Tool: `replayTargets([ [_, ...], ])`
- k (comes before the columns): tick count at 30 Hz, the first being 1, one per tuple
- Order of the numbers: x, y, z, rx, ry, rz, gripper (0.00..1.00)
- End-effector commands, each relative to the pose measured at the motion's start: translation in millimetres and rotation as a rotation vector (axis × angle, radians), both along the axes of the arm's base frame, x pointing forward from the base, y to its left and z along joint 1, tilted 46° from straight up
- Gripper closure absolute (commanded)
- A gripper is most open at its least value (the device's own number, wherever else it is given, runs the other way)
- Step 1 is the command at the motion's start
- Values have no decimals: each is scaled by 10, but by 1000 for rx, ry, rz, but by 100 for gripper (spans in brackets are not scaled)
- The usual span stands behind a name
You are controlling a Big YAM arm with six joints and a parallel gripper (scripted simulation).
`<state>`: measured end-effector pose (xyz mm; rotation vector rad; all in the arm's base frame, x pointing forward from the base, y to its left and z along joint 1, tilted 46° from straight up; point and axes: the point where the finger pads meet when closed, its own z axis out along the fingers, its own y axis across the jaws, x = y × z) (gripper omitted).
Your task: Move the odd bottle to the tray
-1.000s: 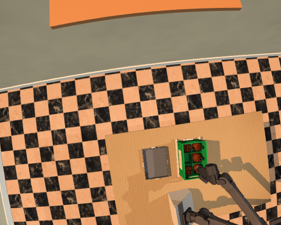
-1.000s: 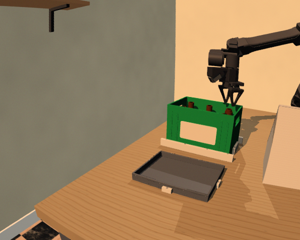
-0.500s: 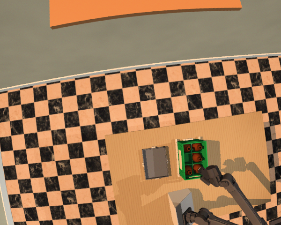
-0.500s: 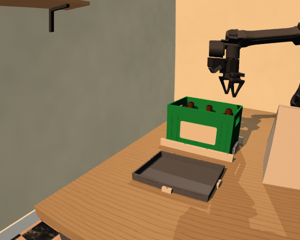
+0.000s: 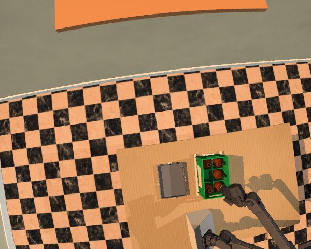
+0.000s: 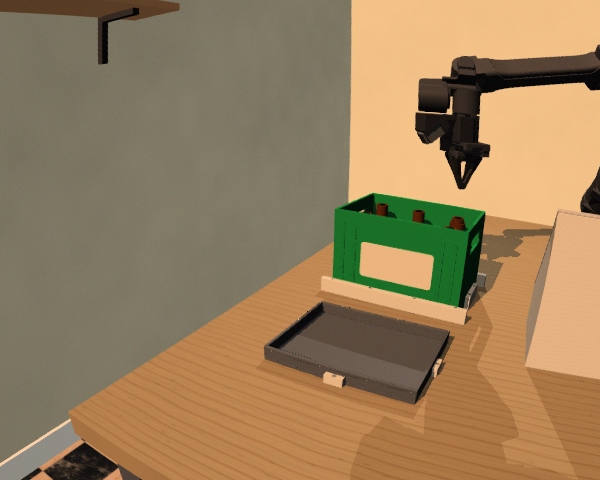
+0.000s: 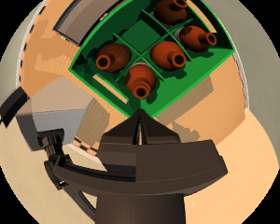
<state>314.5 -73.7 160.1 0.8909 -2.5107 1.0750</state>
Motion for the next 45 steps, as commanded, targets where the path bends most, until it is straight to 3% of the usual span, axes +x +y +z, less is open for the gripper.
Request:
replayTargets([
  [1, 89, 60, 103, 9, -41, 6, 100],
  [28, 89, 60, 103, 9, -41, 6, 100],
  [31, 63, 199, -167, 7, -11, 11, 100],
  [34, 85, 537, -523, 7, -11, 11, 100],
  [38, 196, 701, -574, 15, -40, 11, 100],
  [39, 182, 692, -565, 10, -33, 12, 39],
  [40, 161, 575, -557, 5, -24, -21, 39],
  [45, 166, 576, -484, 13, -48, -21, 39],
])
